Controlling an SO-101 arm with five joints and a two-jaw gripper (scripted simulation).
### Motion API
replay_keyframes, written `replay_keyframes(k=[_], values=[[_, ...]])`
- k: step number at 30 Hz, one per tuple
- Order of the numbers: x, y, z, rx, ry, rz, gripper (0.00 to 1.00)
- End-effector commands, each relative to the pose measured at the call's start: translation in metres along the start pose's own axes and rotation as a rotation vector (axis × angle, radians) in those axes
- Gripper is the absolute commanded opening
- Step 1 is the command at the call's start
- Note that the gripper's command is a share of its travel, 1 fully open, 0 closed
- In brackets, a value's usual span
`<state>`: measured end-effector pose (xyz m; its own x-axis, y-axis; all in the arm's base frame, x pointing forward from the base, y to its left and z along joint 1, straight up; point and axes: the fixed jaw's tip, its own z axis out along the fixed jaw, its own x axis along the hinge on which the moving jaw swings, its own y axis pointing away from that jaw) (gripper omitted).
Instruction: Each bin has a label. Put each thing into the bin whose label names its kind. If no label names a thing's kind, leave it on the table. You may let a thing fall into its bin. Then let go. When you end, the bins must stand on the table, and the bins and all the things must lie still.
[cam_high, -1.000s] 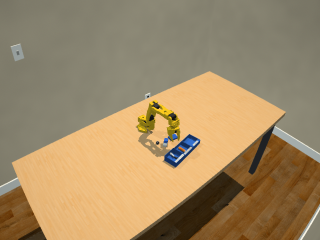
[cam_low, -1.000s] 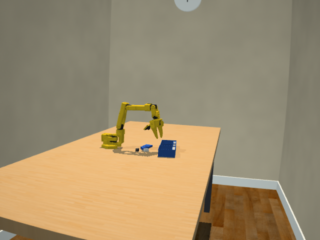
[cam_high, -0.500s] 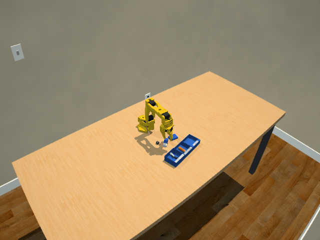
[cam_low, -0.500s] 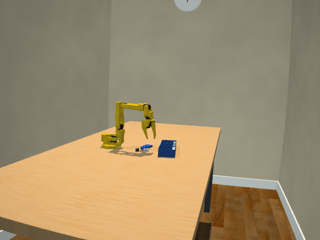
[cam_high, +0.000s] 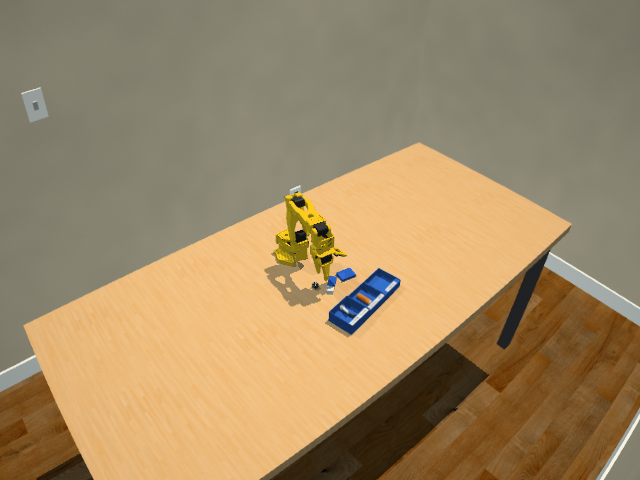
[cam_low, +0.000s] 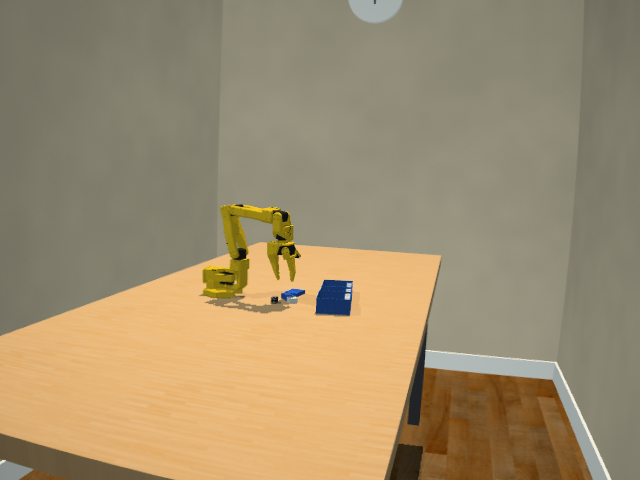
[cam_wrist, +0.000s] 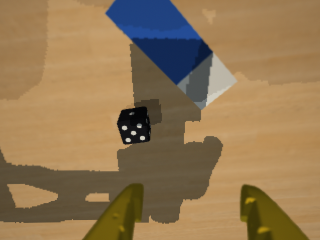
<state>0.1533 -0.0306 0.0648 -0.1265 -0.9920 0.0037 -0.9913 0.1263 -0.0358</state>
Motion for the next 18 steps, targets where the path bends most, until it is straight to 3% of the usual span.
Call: replay_keyframes(k=[1,18], values=[[0.003,0.003,-0.004,0.053,0.001,0.138,0.22],[0.005,0.015,0.0,0.032,0.0,0.309,0.23]])
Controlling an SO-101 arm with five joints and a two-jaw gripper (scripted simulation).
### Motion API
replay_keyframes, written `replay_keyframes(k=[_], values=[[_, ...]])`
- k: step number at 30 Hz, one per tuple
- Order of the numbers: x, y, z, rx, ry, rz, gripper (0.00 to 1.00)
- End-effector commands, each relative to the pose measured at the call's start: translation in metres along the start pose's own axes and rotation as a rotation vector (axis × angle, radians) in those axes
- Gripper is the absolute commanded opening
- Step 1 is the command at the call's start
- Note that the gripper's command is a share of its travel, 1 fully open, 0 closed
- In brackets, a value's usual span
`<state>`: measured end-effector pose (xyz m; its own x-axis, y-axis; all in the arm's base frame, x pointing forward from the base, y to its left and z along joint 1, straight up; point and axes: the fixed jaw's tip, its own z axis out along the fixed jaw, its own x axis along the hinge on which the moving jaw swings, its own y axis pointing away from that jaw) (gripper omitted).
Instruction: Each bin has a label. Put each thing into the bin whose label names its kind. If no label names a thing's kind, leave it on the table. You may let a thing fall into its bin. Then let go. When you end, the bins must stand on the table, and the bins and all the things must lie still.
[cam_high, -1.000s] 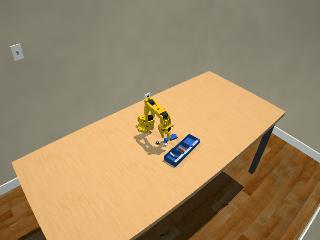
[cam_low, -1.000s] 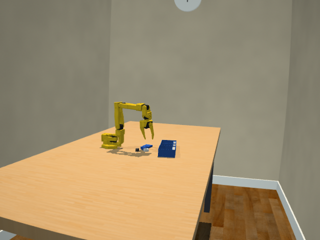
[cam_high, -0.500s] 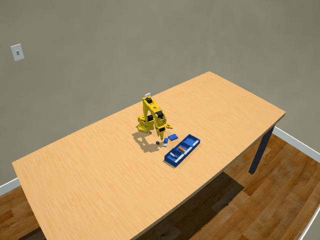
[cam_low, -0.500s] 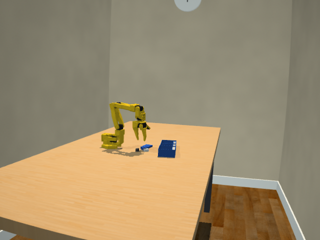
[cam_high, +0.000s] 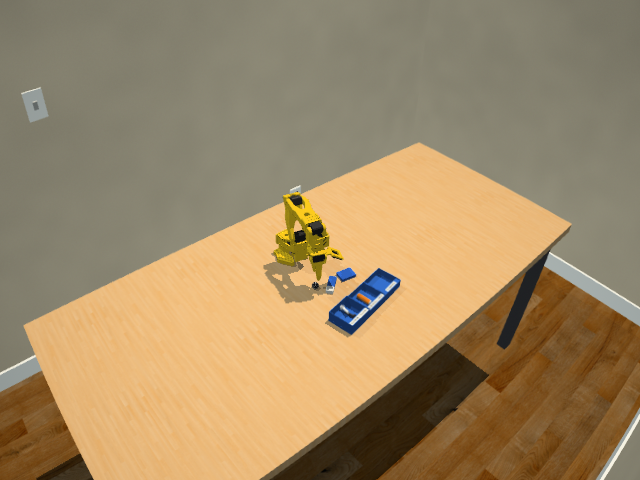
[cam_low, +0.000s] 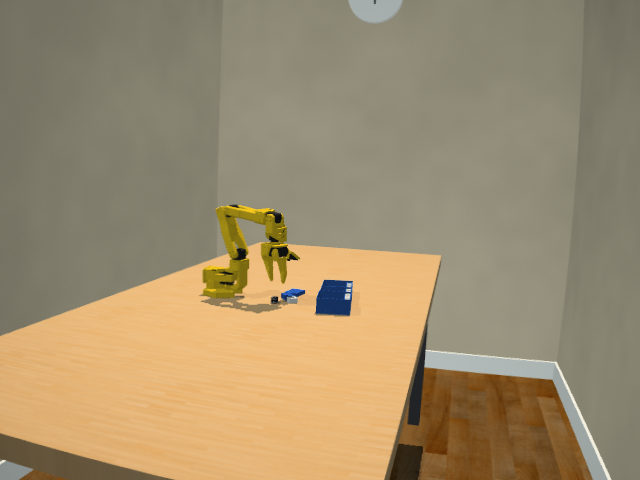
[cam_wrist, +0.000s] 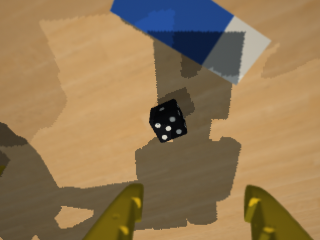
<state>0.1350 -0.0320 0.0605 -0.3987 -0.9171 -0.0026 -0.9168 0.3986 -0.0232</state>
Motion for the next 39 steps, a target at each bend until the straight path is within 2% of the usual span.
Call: replay_keyframes(k=[1,19,20,39], values=[[0.0007,-0.0037,-0.0039,0.044,-0.009,0.026,0.23],[0.0006,-0.0037,-0.0039,0.044,-0.009,0.026,0.23],[0.0009,-0.0014,-0.0006,0.015,-0.004,0.045,0.23],[0.0009,-0.0014,-0.0006,0.015,-0.004,0.045,0.23]])
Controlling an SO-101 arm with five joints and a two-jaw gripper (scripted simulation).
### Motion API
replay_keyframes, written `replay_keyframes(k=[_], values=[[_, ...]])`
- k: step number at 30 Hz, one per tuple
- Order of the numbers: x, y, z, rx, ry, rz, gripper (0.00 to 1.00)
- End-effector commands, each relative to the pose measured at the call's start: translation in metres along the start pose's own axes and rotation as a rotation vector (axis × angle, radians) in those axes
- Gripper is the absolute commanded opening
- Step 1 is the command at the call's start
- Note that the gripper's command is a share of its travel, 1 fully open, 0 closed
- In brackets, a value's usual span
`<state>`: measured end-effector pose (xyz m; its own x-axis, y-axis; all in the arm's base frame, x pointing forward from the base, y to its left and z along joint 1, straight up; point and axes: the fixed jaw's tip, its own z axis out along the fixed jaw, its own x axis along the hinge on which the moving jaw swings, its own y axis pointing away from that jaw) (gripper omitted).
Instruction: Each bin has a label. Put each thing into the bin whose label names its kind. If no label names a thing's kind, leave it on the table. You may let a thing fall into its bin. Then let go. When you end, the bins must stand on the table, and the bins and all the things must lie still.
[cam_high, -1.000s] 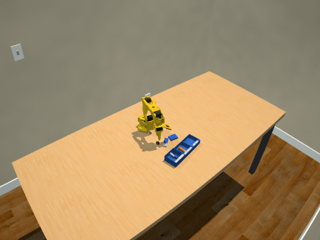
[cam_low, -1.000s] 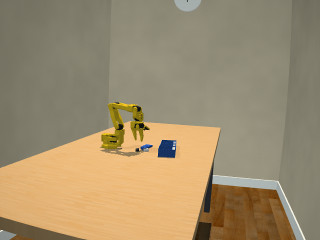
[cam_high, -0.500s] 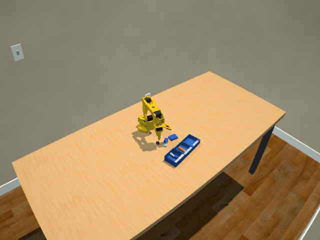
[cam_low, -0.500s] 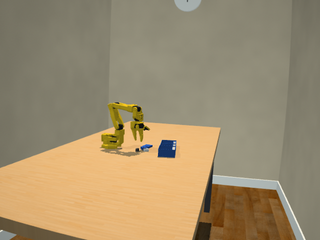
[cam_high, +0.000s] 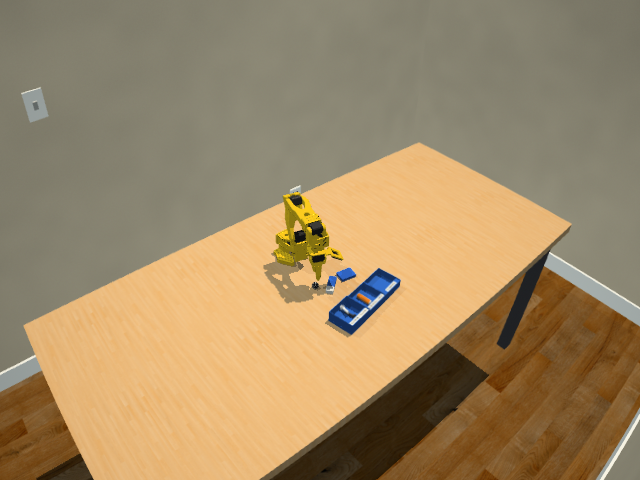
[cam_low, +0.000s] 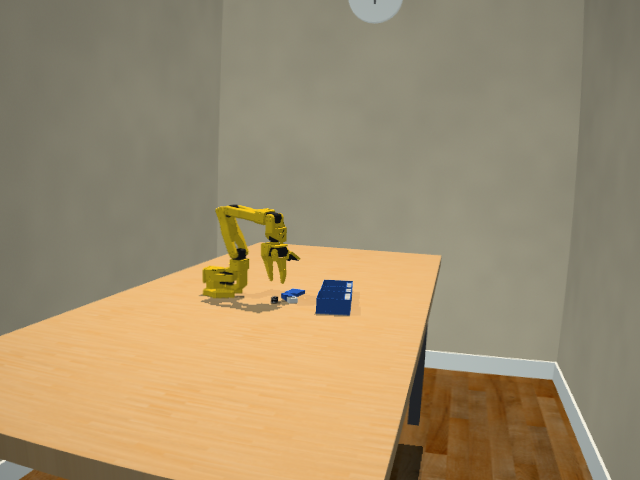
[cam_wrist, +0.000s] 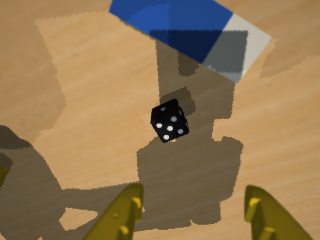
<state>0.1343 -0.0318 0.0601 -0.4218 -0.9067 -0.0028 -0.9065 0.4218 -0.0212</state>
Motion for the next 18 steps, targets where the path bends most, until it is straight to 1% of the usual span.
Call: replay_keyframes(k=[1,8,16,18], values=[[0.001,-0.002,-0.001,0.017,-0.005,0.02,0.23],[0.001,-0.003,0.002,0.017,-0.005,0.02,0.23],[0.0,-0.004,0.013,0.017,-0.005,0.02,0.23],[0.0,-0.004,0.013,0.017,-0.005,0.02,0.23]])
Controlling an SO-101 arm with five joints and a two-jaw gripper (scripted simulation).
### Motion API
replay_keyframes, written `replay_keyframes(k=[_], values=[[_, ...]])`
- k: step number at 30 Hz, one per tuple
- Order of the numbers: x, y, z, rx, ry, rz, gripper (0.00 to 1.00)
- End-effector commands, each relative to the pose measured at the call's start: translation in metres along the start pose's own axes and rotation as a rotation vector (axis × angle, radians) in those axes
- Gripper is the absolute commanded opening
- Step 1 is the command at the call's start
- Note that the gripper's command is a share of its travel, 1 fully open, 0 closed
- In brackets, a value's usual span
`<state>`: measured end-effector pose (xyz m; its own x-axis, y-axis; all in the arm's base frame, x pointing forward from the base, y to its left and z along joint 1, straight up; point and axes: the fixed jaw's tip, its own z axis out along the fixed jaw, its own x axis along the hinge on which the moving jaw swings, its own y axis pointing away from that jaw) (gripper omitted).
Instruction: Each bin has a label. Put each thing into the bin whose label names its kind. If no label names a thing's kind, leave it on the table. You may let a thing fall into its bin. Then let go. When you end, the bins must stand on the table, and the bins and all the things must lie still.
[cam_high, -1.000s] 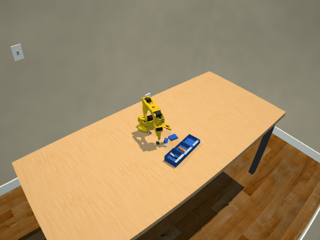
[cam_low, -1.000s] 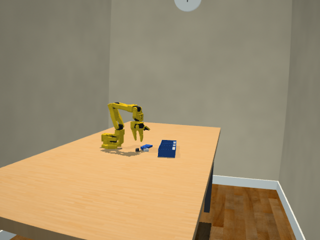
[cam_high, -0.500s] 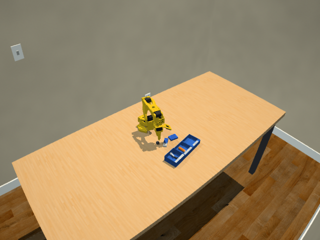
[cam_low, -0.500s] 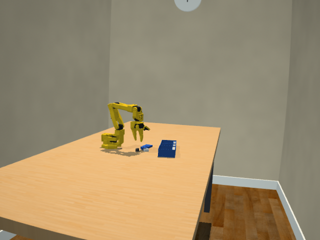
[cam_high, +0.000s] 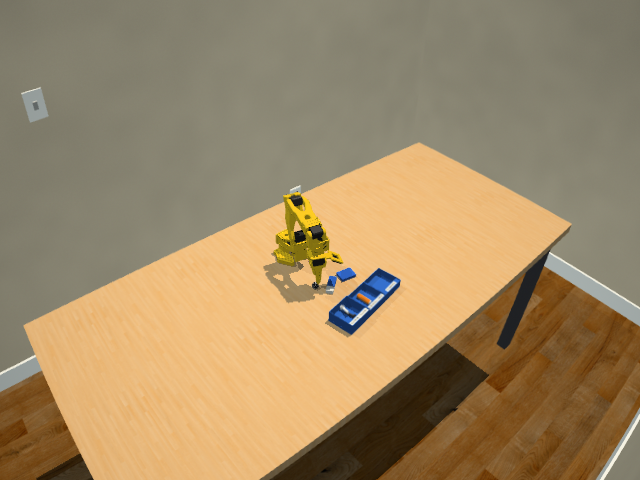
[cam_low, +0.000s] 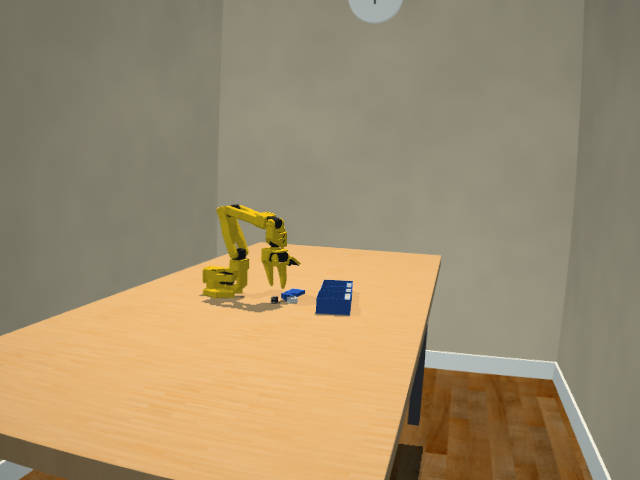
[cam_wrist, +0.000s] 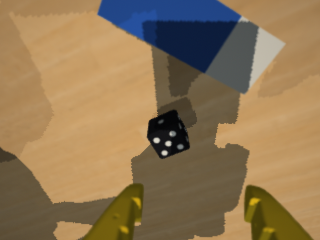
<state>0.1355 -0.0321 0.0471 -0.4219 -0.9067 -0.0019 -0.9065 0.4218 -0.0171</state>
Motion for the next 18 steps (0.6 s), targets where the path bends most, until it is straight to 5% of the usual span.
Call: replay_keyframes(k=[1,18], values=[[0.0,-0.004,0.002,0.021,-0.005,0.02,0.23],[0.001,-0.003,0.03,0.021,-0.005,0.02,0.23]])
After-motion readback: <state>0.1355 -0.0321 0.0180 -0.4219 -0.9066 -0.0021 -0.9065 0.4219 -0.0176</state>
